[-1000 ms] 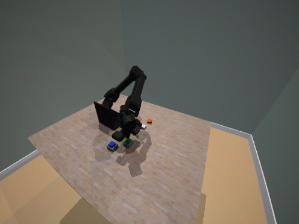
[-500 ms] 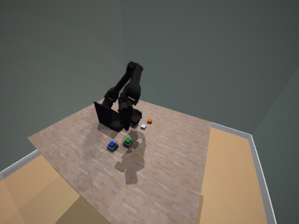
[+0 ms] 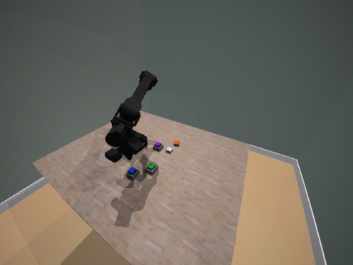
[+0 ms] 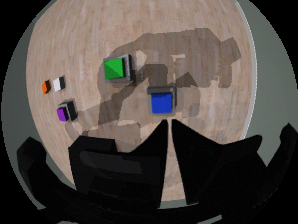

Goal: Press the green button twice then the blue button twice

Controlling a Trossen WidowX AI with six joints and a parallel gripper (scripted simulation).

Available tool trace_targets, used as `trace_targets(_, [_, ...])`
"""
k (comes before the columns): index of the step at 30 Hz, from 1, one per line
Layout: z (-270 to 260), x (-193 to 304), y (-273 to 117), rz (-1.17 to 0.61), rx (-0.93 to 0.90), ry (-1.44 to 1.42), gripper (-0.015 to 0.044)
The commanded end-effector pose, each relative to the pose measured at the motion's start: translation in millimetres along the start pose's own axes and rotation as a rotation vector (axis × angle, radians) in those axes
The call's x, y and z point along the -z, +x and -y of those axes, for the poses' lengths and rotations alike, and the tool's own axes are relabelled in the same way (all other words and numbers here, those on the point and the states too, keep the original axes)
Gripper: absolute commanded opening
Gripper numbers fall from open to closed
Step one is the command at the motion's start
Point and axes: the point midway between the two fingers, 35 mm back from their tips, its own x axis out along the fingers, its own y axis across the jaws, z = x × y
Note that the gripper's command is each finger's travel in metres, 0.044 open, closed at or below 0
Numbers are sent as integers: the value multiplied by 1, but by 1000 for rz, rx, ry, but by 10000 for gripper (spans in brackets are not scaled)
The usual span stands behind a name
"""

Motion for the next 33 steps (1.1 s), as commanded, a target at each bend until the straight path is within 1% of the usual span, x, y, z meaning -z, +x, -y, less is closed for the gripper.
trace_targets(1, [-2, 5, 49, -12, -17, 4, 20])
trace_targets(9, [-3, 6, 54, -12, -18, 4, 20])
trace_targets(28, [-4, 6, 84, -12, -19, 3, 20])
trace_targets(33, [-4, 6, 85, -12, -19, 3, 20])
